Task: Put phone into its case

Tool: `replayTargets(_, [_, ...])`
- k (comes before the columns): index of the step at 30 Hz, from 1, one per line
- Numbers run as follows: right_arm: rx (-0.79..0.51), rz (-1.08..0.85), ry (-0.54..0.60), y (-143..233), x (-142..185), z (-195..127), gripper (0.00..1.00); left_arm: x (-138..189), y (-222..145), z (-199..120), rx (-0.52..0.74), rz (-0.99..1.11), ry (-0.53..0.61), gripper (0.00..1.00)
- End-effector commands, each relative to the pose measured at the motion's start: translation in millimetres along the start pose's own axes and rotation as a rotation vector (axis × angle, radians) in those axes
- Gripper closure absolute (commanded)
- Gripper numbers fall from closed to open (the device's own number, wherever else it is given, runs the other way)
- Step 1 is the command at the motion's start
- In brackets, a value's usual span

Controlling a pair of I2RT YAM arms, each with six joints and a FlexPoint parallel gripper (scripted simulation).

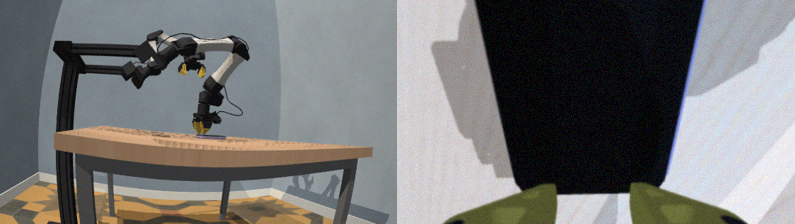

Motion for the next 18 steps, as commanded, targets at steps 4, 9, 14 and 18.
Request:
replayTargets(4, [-0.015, 0.018, -0.044, 3.1, -12.0, 0.7, 0.64, -3.5, 5.4, -7.4, -0.011, 0.0, -0.024, 0.0])
replayTargets(9, [-0.02, 0.029, -0.065, 1.1, -18.9, -6.1, 0.64, -3.5, 5.4, -7.4, -0.011, 0.0, -0.024, 0.0])
replayTargets(14, [-0.016, 0.022, -0.054, -0.1, -13.9, -0.6, 0.64, -3.5, 5.4, -7.4, -0.011, 0.0, -0.024, 0.0])
replayTargets(18, [-0.016, -0.002, -0.036, 5.3, -4.3, 6.0, 0.64, -3.5, 5.4, -7.4, -0.011, 0.0, -0.024, 0.0])
Point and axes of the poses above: on each arm, the point where the finger pads meet when closed, its own z axis out along the fingers, its own y axis across the jaws, x = y × z, the point moved 8 cm from there along -z, back along the fingers, and after that the axes turned 1 degree about z, right-handed, at the moved point
